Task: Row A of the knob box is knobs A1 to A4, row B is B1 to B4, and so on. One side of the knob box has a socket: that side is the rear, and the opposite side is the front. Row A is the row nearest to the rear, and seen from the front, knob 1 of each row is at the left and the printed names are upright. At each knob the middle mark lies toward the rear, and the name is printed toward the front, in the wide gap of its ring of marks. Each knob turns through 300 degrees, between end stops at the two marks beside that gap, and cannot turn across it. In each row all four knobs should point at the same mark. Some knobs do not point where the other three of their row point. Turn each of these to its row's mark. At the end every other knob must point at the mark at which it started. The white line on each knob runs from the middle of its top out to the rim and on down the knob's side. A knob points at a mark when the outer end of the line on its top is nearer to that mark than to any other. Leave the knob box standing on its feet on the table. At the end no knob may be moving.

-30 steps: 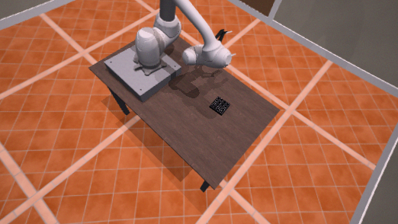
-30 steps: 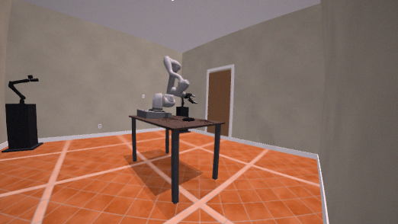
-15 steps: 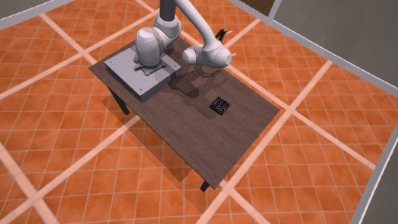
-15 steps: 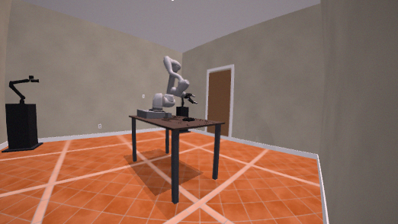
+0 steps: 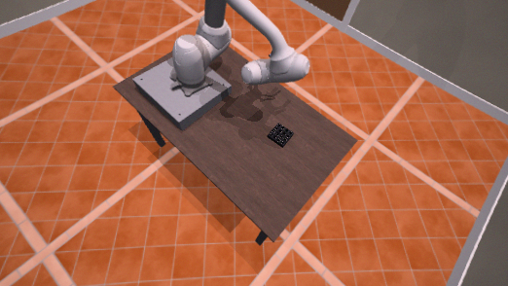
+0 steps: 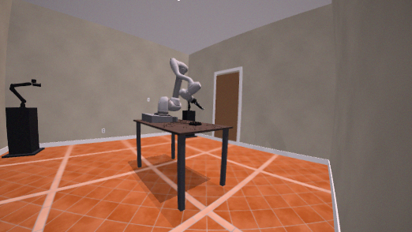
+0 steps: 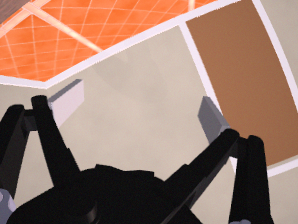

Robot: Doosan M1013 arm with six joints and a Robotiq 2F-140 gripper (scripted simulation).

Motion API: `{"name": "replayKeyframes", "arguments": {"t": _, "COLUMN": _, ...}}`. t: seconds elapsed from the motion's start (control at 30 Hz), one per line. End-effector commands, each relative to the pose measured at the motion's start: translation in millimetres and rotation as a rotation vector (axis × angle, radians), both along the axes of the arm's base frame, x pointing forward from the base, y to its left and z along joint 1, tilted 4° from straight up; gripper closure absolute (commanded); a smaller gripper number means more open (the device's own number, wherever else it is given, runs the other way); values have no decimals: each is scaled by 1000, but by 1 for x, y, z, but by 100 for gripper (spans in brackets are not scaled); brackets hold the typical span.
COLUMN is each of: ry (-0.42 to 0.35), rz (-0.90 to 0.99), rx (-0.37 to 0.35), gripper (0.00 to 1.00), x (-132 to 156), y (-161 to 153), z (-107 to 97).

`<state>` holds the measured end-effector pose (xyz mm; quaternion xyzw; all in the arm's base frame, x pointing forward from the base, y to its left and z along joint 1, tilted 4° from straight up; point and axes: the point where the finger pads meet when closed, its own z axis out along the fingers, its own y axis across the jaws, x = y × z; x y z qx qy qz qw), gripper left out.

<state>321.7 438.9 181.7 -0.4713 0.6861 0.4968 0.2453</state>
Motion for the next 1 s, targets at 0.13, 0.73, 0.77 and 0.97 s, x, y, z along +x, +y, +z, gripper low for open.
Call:
{"name": "replayKeyframes", "arguments": {"t": 0.13, "ry": -190, "rz": 180, "rx": -108, "gripper": 0, "x": -2, "y": -16, "z": -33}}
{"name": "replayKeyframes", "arguments": {"t": 0.73, "ry": -623, "rz": 637, "rx": -314, "gripper": 0, "x": 31, "y": -79, "z": -97}}
{"name": "replayKeyframes", "arguments": {"t": 0.77, "ry": -647, "rz": 666, "rx": -324, "gripper": 0, "x": 34, "y": -83, "z": -100}}
{"name": "replayKeyframes", "arguments": {"t": 0.97, "ry": -788, "rz": 838, "rx": -381, "gripper": 0, "x": 57, "y": -109, "z": -116}}
